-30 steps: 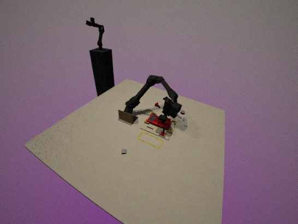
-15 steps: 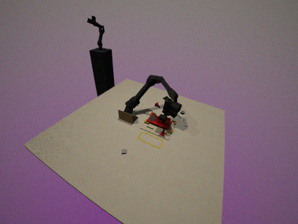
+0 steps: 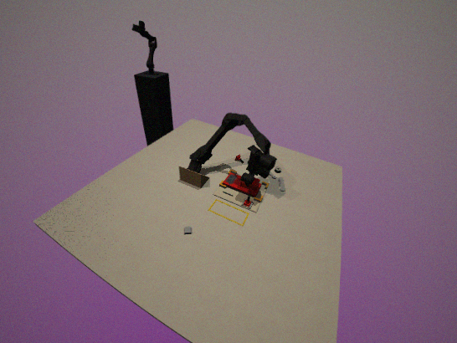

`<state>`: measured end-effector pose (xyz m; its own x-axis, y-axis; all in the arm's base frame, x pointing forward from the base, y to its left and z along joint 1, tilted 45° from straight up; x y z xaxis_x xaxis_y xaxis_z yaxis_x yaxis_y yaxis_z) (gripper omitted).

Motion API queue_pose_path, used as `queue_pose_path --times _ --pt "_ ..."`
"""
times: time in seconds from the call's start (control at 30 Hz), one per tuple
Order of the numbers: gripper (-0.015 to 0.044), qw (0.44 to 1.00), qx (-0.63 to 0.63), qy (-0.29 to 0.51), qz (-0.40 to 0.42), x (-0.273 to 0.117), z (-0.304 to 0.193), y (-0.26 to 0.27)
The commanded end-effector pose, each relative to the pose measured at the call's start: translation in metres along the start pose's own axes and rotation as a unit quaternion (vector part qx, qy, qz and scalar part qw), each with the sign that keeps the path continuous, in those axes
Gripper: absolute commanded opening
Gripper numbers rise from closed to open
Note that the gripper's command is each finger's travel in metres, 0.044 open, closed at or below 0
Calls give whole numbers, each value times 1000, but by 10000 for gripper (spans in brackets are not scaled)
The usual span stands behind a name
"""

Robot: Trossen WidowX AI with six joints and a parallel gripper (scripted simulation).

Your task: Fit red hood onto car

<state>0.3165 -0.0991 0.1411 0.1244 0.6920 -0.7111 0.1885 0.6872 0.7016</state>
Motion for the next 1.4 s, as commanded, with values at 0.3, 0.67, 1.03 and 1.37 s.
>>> queue_pose_path --times 0.3,0.67,1.03,1.37 --pt "0 1000 0 -1 -1 4 0 0" --pt "0 1000 0 -1 -1 7 0 0" --pt "0 1000 0 -1 -1 10 0 0" --pt "0 1000 0 -1 -1 12 0 0"
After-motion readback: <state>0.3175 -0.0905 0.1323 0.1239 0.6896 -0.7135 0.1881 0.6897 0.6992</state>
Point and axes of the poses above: the point midway between the two fingers, 35 mm back from their tips, its own x axis out along the fingers, its own y axis across the jaws, z = x × y, the point moved 8 cm from there along -x, back along the fingers, and after that the axes turned 4 degrees about x, right-handed, at the moved point
